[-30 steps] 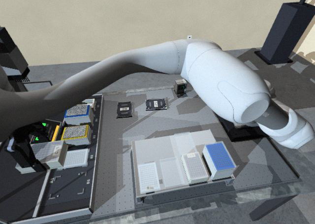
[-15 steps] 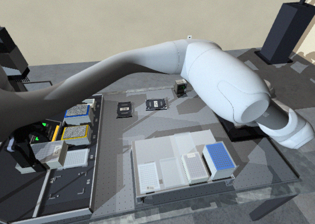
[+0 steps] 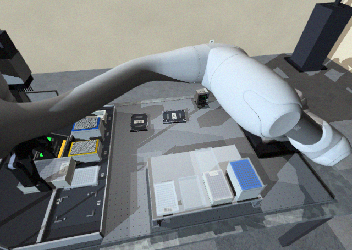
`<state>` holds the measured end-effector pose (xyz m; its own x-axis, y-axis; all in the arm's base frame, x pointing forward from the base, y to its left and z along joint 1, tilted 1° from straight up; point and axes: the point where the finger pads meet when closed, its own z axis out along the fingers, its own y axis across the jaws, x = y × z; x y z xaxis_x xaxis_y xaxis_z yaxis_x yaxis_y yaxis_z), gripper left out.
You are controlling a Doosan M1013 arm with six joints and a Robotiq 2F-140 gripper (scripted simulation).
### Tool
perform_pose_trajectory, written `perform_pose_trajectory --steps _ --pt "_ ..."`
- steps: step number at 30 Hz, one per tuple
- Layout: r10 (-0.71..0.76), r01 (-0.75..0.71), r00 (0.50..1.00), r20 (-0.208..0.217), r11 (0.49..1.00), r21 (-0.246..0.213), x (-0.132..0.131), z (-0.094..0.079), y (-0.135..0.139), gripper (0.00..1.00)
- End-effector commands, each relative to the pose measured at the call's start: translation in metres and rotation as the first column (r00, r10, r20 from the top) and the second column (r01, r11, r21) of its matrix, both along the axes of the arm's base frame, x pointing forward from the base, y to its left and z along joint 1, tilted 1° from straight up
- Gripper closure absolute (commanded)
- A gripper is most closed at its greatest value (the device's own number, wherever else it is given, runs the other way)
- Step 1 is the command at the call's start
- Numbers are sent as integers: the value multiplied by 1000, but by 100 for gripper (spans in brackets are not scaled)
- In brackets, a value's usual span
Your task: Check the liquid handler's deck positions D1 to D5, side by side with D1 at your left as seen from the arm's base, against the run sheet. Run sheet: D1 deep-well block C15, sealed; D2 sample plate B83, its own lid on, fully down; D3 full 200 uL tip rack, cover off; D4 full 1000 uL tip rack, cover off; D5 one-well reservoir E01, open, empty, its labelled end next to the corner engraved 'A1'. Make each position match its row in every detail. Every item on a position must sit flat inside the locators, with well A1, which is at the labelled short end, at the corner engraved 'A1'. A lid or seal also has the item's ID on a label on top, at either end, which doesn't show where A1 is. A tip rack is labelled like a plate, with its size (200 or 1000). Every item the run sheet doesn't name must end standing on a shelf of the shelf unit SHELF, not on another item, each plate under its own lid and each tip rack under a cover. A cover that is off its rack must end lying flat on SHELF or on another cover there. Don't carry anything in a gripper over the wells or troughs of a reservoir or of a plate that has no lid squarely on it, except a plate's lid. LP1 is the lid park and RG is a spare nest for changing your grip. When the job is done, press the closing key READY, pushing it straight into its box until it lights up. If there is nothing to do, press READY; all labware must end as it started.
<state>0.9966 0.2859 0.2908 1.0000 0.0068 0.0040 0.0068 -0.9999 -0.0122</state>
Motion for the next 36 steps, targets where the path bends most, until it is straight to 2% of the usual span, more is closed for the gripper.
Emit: perform_pose_trajectory --steps 1,12,36 --pt "0 0 1000 2 1000 1 0 2 0 90" --pt "0 0 1000 2 1000 1 0 2 0 90" --pt "0 0 1000 2 1000 1 0 -35 1 90"
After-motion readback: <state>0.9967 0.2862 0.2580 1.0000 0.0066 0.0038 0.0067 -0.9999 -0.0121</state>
